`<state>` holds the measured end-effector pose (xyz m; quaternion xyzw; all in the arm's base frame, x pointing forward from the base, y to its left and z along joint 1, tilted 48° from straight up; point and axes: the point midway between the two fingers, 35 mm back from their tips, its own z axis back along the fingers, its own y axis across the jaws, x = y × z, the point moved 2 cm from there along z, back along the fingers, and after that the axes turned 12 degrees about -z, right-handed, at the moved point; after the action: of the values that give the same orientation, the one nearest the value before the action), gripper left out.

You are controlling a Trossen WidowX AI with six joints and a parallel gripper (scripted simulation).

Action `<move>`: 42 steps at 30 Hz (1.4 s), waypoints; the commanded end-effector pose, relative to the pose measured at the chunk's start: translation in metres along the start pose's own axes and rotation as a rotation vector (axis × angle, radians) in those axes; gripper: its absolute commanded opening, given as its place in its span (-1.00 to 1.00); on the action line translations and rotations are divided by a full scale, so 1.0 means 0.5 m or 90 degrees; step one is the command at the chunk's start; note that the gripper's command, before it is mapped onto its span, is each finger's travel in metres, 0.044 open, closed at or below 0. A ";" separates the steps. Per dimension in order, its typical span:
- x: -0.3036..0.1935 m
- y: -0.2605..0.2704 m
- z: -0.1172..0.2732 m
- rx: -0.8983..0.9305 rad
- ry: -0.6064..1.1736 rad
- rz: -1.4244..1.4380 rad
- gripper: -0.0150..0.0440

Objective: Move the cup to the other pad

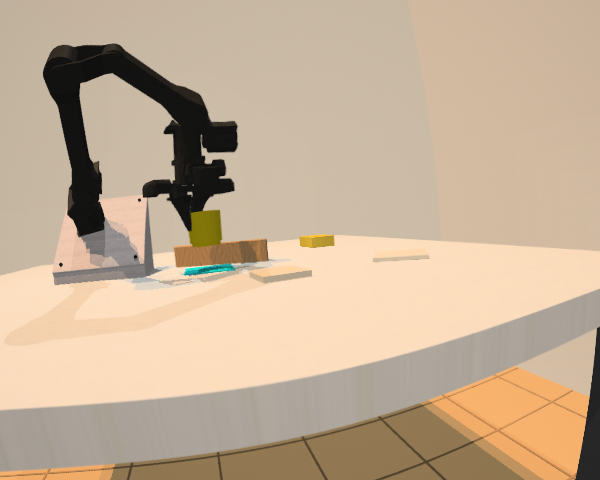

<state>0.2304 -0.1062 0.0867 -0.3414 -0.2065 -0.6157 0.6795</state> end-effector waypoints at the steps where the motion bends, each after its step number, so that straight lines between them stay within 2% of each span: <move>1: 0.002 -0.001 -0.010 -0.001 -0.004 0.002 -0.49; 31: 0.007 -0.006 -0.085 -0.002 -0.006 0.002 -0.49; 42: 0.005 -0.005 -0.080 0.000 -0.002 0.000 -0.49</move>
<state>0.2228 -0.1370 0.0616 -0.3428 -0.2077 -0.6149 0.6791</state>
